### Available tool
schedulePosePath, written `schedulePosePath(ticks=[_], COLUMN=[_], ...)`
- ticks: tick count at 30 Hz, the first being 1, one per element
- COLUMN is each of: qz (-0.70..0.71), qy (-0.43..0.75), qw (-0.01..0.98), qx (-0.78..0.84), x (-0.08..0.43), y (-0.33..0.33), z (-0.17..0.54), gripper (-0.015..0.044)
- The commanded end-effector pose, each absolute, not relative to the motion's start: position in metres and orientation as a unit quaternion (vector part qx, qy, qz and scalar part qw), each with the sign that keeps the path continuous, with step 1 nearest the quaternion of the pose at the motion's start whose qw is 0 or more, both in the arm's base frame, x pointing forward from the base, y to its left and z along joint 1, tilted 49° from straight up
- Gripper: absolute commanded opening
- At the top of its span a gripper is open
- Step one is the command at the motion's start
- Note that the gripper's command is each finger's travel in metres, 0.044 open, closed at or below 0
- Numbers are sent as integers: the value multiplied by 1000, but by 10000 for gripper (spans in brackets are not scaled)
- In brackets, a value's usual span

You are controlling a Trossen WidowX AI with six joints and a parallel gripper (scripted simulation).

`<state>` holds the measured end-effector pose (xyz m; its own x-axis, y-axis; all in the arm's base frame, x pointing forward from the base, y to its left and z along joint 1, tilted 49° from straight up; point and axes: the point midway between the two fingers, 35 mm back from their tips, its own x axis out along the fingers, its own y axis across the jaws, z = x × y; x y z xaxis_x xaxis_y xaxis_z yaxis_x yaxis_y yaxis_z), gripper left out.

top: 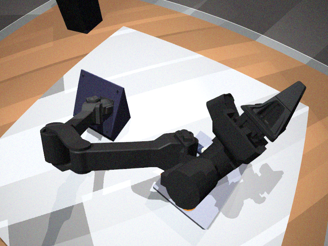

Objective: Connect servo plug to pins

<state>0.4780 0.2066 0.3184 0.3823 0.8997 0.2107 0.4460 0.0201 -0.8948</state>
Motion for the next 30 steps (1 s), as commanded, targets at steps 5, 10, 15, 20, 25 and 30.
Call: schedulePosePath(ticks=[5,10,15,20,25,30], qz=[240,246,249,252,251,247], qy=[-457,-427,-397,-371,-343,-314], qw=[569,609,648,684,717,751], qx=[-640,-622,-601,-576,-553,-526], x=[474,470,465,459,454,448], y=[191,182,172,164,155,145], z=[329,337,345,350,356,360], gripper=[115,115,115,115,115,115])
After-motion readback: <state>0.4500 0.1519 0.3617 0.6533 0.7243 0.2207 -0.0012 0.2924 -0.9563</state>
